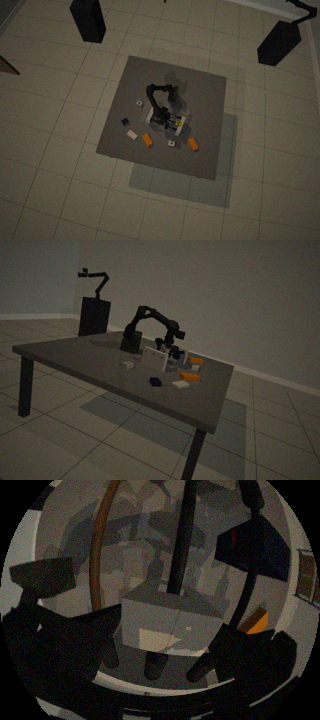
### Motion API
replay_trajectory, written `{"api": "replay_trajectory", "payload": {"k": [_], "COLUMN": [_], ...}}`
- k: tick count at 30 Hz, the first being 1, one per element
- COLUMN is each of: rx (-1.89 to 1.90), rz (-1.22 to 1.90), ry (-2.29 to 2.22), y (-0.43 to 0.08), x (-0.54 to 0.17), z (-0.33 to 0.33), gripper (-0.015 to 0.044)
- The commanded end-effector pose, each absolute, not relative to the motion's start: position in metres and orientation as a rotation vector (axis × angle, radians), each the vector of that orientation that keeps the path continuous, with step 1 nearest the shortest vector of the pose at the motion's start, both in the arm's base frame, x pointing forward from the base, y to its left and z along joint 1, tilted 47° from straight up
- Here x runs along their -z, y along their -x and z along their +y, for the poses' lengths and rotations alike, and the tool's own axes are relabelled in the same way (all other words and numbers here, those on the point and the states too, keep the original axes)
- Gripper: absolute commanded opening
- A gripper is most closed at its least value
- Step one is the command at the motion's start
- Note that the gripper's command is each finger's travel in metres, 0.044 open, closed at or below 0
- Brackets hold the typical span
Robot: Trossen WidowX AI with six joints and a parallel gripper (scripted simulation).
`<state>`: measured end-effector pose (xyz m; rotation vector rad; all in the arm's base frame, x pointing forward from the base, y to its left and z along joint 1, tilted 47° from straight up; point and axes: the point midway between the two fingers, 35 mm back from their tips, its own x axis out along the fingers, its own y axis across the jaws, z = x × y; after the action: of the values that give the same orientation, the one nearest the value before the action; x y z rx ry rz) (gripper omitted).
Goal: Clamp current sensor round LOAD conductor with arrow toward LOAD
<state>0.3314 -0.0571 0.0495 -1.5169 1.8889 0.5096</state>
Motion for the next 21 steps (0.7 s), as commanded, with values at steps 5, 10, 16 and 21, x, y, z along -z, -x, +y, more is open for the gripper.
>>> {"api": "replay_trajectory", "payload": {"k": [5,10,16,21], "rx": [-0.459,-0.457,-0.457,-0.457], "rz": [1.793,1.79,1.79,1.79], "ry": [1.585,1.587,1.587,1.587], "y": [-0.338,-0.337,-0.337,-0.337], "x": [-0.103,-0.105,-0.105,-0.105], "z": [0.033,0.036,0.036,0.036], "gripper": [0.044,0.044,0.044,0.044]}}
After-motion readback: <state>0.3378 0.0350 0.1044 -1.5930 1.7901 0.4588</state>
